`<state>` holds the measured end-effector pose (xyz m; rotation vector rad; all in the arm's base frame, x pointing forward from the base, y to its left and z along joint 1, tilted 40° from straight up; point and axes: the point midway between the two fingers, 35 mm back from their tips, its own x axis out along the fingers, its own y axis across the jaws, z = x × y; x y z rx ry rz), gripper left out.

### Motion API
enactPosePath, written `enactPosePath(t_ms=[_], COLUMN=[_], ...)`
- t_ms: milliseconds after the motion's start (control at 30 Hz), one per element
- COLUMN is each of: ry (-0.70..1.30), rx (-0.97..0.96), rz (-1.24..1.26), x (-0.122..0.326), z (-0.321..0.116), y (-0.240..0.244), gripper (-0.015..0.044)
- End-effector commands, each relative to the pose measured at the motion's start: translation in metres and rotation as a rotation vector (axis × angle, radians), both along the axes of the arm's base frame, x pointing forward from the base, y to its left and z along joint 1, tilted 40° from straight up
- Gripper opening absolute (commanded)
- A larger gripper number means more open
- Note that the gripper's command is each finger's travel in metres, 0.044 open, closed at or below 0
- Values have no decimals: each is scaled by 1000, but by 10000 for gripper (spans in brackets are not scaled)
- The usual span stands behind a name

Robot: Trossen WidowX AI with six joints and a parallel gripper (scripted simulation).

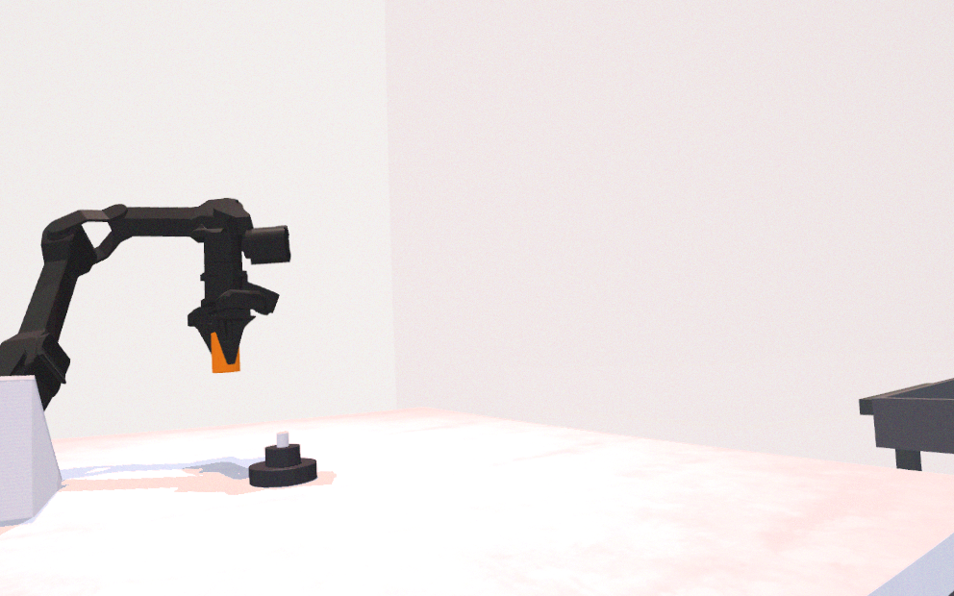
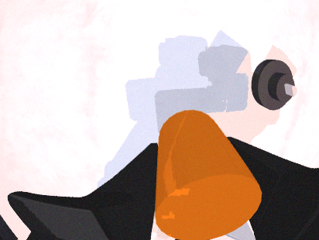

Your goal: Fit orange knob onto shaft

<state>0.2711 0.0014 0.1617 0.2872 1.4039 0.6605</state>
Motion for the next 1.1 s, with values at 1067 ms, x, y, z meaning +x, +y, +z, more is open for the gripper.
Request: enactPosePath(t_ms=[1067], ry=[6], rx=[77], rz=[17], x=[17], z=[-112], y=[83], gripper=[0])
